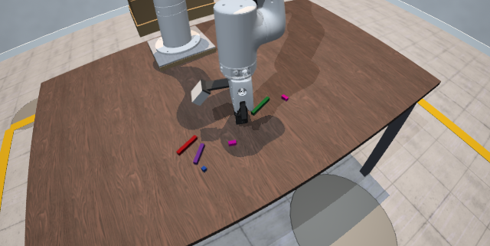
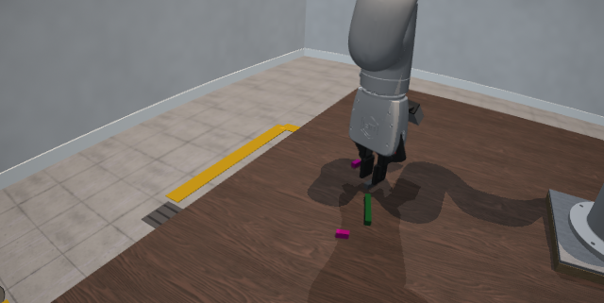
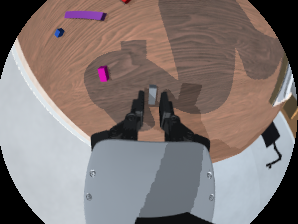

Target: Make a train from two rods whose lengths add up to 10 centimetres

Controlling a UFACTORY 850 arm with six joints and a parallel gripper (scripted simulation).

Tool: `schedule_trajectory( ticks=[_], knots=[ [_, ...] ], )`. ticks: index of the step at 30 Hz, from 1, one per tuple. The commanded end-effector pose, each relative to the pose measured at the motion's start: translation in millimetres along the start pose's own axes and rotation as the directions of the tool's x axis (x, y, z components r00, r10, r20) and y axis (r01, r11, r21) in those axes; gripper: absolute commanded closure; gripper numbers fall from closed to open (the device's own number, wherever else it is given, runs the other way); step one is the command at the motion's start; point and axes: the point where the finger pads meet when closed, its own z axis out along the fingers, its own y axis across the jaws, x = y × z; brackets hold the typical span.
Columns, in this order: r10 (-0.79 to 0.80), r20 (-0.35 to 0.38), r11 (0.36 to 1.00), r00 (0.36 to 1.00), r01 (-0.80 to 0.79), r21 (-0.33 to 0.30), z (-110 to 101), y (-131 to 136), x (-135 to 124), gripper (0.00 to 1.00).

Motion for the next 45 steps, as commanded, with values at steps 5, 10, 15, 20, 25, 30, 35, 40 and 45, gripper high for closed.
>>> schedule_trajectory(
  ticks=[5,10,15,20,25,30,35,40,45],
  knots=[
    [0.0,0.001,1.0,1.0,0.0,0.002,-1,-1,0,0.76],
    [0.0,0.001,1.0,1.0,0.0,0.002,0,-1,0,0.76],
    [0.0,0.001,1.0,1.0,0.0,0.002,2,-1,0,0.76],
    [0.0,0.001,1.0,1.0,0.0,0.002,6,-1,0,0.76],
    [0.0,0.001,1.0,1.0,0.0,0.002,9,-1,0,0.76],
    [0.0,0.001,1.0,1.0,0.0,0.002,12,-1,0,0.76],
    [0.0,0.001,1.0,1.0,0.0,0.002,13,-1,0,0.76],
    [0.0,0.001,1.0,1.0,0.0,0.002,13,-1,0,0.76],
    [0.0,0.001,1.0,1.0,0.0,0.002,13,-1,0,0.76]
  ],
)
